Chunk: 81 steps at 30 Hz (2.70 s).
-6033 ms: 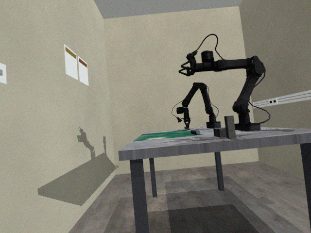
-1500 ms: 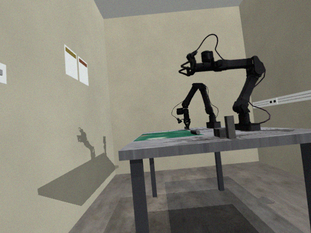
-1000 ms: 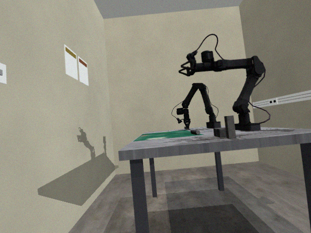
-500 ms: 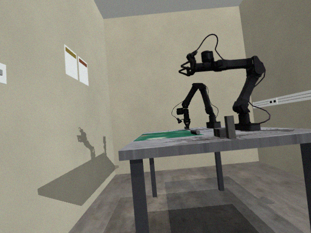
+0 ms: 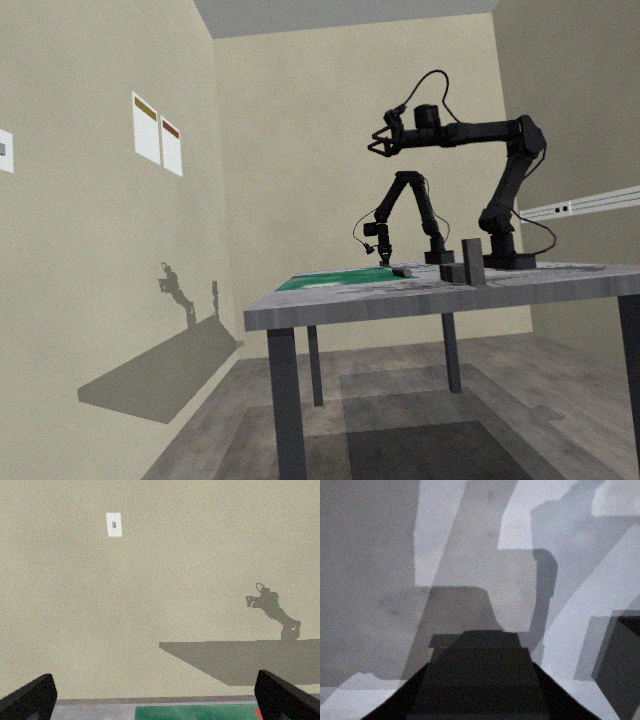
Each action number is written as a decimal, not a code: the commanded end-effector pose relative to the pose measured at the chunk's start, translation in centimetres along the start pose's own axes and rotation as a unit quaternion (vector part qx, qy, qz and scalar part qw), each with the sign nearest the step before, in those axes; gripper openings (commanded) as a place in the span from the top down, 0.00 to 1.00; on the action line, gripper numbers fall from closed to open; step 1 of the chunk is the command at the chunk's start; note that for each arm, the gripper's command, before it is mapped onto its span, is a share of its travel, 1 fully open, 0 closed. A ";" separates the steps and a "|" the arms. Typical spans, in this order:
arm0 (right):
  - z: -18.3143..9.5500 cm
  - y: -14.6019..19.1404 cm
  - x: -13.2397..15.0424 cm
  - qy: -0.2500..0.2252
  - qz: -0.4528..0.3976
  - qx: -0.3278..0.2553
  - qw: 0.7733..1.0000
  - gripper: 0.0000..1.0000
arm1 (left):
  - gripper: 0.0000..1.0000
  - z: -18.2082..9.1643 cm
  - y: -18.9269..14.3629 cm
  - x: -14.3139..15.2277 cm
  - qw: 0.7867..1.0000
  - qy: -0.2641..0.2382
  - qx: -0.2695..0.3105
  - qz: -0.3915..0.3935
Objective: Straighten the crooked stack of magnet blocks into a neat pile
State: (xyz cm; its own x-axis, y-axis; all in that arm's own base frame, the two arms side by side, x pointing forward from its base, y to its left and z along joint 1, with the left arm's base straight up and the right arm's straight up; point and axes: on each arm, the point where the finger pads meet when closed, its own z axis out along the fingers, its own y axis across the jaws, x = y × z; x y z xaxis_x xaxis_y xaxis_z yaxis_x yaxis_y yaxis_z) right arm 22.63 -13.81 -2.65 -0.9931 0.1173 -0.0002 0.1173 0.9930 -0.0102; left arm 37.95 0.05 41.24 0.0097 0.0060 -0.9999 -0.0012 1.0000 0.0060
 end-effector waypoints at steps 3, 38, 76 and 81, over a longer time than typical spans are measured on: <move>-1.9 -0.6 -2.6 -0.049 -0.003 0.013 0.999 0.53 | 0.00 -0.8 -0.1 -3.7 0.999 -0.045 0.002 0.000; 0.4 0.0 -1.5 -0.029 -0.003 -0.001 1.000 0.20 | 0.00 -0.8 -0.1 -3.7 0.999 -0.045 0.002 0.000; -0.8 -0.4 -2.6 -0.048 -0.001 0.008 0.999 0.50 | 0.00 -0.8 -0.1 -3.7 0.999 -0.045 0.002 0.000; -0.8 -0.4 -2.6 -0.048 -0.001 0.008 0.999 0.50 | 0.00 -0.8 -0.1 -3.7 0.999 -0.045 0.002 0.000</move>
State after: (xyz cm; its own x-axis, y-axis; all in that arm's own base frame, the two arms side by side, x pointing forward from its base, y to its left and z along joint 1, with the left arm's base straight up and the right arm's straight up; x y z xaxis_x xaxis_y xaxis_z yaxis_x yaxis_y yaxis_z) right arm 22.62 -13.62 -3.62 -0.9933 0.1158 0.0001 0.1158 0.9933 -0.0023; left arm 37.95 0.05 41.24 0.0097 0.0060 -0.9999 -0.0012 1.0000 0.0060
